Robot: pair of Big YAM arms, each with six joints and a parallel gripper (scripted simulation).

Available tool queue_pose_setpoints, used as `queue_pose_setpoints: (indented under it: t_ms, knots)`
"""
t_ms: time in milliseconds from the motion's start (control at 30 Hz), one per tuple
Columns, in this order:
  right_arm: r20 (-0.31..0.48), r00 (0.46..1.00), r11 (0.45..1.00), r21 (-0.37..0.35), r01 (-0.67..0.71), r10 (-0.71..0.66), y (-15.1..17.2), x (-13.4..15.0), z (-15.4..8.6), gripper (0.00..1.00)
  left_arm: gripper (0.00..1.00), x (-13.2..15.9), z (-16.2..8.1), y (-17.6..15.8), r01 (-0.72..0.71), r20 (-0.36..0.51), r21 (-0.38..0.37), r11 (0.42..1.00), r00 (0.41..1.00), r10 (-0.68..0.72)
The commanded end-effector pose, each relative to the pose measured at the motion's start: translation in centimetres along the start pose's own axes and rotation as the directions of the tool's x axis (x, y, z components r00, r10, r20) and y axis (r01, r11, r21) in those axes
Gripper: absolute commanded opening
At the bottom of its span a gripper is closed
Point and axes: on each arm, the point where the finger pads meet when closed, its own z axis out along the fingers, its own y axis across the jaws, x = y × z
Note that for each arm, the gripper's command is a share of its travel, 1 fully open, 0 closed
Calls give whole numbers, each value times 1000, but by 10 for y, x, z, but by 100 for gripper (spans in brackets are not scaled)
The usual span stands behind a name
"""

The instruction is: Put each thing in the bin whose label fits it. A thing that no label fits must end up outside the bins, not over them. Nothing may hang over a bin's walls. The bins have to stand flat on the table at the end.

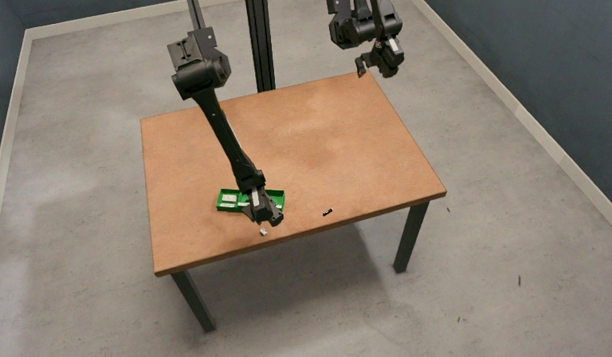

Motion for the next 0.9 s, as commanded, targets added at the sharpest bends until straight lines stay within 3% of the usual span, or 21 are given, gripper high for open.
queue_pose_setpoints:
  t_ms: [0, 533, 700, 767, 867]
  knots:
    - [-1, 1000, 1000, 7, -5, 5, -6, 2, 10, 29, 100, -20, -19, 0, 1, 48, -2, 1000, 999, -1]
    - [5, 1000, 1000, 11, 1, -1, -8, -2, 65, 29, 100, -20, -19, 0, 1, 48, -2, 1000, 999, -1]
    - [22, 1000, 1000, 18, -5, 4, -18, -18, 48, 29, 100, -20, -19, 0, 1, 48, -2, 1000, 999, -1]
    - [-9, 1000, 1000, 3, 3, -3, -9, -4, 66, 29, 100, -20, -19, 0, 1, 48, -2, 1000, 999, -1]
    - [-14, 1000, 1000, 3, 3, -3, -5, 7, 71, 29, 100, -20, -19, 0, 1, 48, -2, 1000, 999, -1]
